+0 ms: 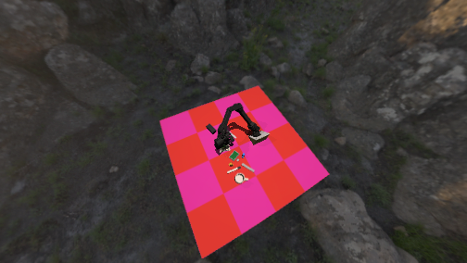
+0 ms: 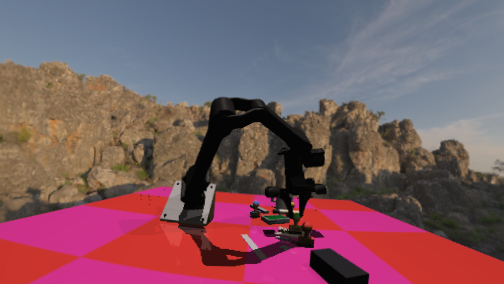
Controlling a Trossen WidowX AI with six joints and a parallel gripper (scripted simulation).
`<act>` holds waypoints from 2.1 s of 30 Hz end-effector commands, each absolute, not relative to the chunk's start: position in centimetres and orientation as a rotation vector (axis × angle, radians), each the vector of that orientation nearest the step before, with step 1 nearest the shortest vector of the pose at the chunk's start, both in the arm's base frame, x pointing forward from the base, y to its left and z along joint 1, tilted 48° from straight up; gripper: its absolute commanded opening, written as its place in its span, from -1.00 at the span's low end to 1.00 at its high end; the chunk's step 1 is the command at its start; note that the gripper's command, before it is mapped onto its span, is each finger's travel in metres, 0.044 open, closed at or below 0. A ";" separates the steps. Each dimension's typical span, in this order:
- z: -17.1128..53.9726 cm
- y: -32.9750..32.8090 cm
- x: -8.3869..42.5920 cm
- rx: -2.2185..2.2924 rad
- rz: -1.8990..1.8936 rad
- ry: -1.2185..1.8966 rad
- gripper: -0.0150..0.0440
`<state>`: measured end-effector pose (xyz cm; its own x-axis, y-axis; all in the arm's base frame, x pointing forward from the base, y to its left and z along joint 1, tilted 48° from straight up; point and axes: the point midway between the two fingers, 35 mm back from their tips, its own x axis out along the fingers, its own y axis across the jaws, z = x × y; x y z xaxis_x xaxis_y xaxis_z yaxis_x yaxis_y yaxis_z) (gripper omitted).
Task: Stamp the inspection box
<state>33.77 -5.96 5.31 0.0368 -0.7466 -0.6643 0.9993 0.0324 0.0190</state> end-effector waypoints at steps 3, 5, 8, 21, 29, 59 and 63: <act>5.3 -6.1 33.8 0.567 -1.455 0.558 -0.49; 5.3 -6.1 33.8 0.567 -1.455 0.558 -0.49; 5.3 -6.1 33.8 0.567 -1.455 0.558 -0.49; 5.3 -6.1 33.8 0.567 -1.455 0.558 -0.49; 5.2 -6.2 33.8 0.566 -1.455 0.558 -0.49; 5.7 -5.7 33.9 0.567 -1.455 0.558 -0.49; 5.8 -5.5 33.9 0.567 -1.455 0.558 -0.49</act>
